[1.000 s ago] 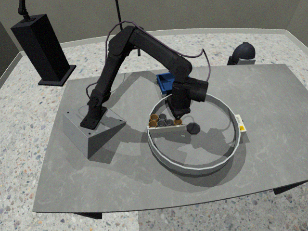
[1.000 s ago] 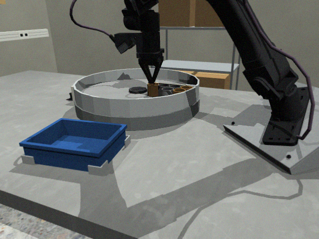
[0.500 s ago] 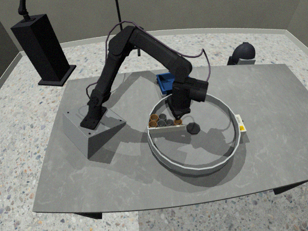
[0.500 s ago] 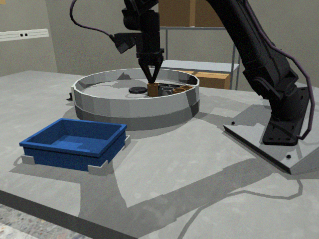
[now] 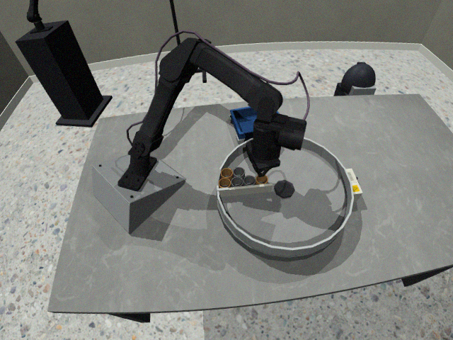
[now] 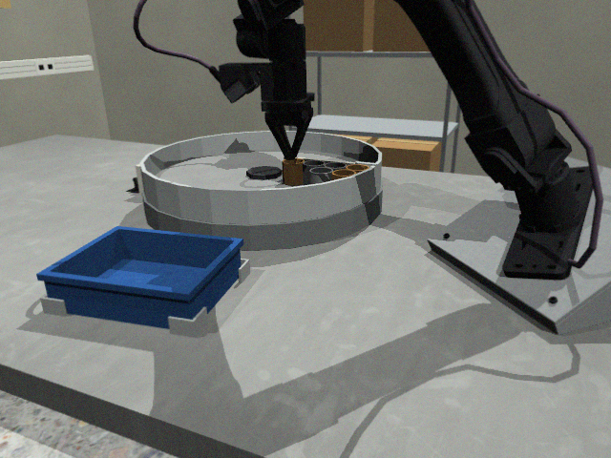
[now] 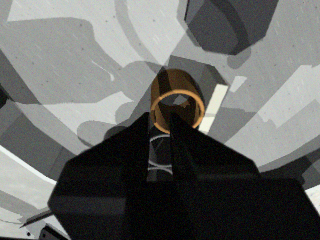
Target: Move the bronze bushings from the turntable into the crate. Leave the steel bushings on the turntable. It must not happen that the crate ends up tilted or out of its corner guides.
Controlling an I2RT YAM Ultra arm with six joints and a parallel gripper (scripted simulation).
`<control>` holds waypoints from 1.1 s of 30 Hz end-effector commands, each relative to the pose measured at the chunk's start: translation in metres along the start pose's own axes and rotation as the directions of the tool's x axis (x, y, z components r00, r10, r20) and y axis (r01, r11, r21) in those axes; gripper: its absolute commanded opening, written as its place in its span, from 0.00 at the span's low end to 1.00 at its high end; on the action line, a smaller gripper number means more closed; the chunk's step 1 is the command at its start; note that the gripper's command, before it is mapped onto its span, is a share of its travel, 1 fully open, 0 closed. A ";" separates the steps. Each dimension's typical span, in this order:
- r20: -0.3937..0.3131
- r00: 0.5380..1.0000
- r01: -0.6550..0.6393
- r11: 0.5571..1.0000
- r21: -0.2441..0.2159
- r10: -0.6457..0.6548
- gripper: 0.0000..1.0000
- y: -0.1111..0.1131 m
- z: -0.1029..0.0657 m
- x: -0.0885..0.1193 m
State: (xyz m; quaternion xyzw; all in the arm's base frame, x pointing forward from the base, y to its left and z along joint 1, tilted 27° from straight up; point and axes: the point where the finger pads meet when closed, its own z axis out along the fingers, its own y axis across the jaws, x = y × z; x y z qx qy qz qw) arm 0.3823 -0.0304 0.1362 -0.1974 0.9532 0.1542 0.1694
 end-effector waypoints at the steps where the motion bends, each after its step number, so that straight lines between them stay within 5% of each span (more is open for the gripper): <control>1: 0.040 0.999 0.008 1.000 0.029 -0.009 0.15 -0.002 -0.013 -0.008; 33: 0.037 0.999 0.004 1.000 0.027 -0.005 0.15 0.000 -0.012 -0.006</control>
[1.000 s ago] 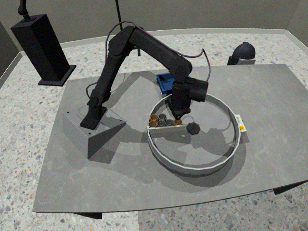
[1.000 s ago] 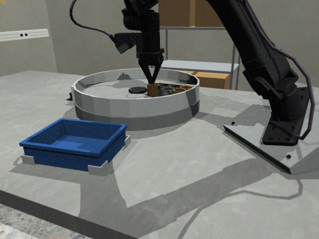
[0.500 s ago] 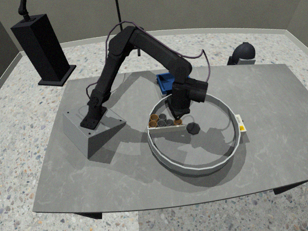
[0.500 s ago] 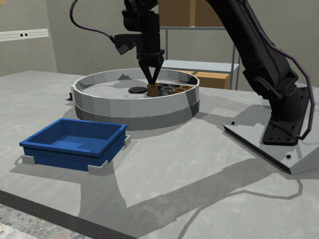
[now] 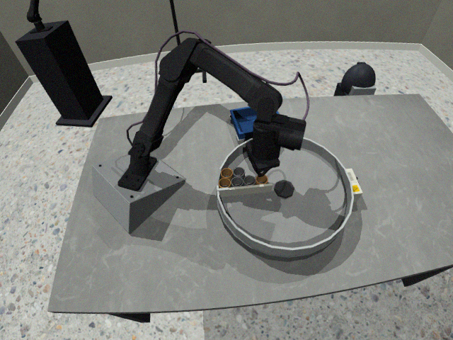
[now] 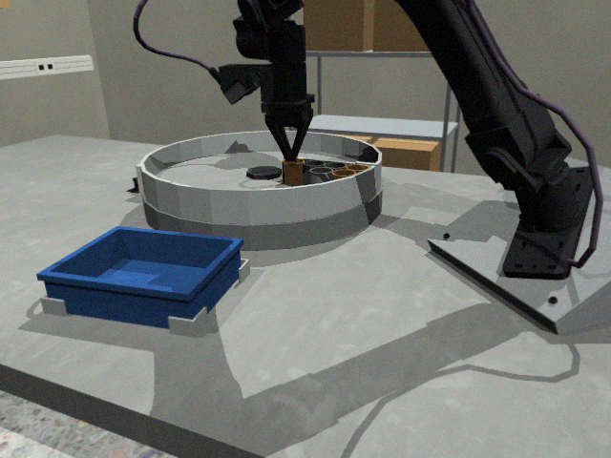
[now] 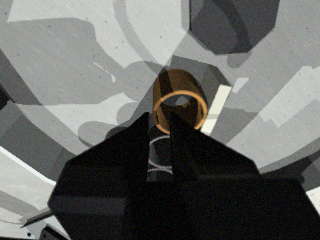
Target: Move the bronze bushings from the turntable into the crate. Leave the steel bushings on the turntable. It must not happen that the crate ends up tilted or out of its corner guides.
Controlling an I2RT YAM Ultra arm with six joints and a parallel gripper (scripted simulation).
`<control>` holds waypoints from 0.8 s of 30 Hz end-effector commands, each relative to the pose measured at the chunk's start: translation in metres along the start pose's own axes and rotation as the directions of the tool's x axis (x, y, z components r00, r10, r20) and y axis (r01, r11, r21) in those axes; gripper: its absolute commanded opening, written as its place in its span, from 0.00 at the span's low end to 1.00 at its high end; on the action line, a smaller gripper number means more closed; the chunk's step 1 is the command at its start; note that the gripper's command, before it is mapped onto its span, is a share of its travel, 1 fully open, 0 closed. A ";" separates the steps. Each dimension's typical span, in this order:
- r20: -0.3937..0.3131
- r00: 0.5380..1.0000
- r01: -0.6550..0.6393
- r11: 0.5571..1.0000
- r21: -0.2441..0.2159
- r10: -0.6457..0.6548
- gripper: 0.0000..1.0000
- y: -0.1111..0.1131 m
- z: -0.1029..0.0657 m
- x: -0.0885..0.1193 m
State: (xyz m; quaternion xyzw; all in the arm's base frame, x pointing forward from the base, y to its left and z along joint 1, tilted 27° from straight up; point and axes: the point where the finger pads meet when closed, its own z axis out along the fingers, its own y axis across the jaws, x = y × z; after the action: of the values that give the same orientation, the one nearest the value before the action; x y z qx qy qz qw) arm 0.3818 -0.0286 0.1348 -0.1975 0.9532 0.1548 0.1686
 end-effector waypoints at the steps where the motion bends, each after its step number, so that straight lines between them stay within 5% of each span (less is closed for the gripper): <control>1: 0.038 0.999 0.005 1.000 0.029 -0.006 0.15 -0.002 -0.014 -0.006; 24: 0.037 0.999 0.004 1.000 0.027 -0.005 0.15 -0.001 -0.012 -0.005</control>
State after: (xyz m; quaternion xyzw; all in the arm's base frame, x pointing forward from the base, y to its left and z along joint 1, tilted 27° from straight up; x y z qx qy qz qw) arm 0.3819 -0.0286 0.1348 -0.1973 0.9532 0.1547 0.1689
